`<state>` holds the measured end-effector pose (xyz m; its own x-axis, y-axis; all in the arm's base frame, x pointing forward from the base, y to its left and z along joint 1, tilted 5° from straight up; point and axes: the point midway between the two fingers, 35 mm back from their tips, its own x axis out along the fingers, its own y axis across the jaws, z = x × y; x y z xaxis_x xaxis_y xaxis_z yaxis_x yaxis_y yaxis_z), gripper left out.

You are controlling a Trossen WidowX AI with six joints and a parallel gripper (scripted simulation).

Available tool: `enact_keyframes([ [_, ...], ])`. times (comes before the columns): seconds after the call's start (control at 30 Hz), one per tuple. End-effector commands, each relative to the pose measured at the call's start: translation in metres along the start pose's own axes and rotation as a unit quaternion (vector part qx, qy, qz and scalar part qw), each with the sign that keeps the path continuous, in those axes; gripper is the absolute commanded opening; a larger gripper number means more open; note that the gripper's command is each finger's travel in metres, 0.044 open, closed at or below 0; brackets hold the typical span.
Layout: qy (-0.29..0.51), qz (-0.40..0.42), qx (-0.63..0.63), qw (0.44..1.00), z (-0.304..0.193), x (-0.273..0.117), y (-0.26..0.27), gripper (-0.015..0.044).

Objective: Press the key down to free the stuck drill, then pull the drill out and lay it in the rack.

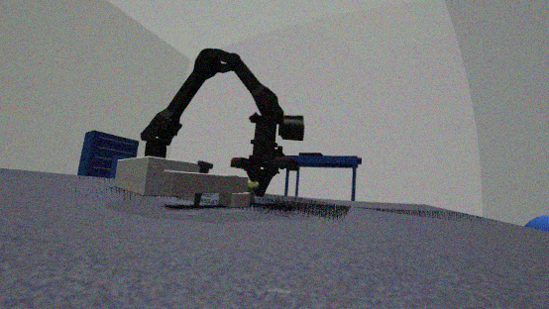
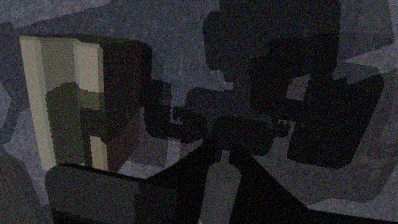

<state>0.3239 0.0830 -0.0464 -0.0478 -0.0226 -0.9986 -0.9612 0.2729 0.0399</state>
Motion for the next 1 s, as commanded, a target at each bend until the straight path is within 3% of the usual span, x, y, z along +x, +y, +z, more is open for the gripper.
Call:
enact_keyframes([
  [0.0, 0.000, 0.000, 0.001, 1.000, -0.001, 0.000, 0.000, 0.0079],
  [0.47, -0.002, 0.000, 0.001, 1.000, -0.005, 0.002, 0.000, 0.0440],
  [0.97, -0.001, 0.000, 0.001, 1.000, -0.013, 0.005, -0.001, 0.0440],
])
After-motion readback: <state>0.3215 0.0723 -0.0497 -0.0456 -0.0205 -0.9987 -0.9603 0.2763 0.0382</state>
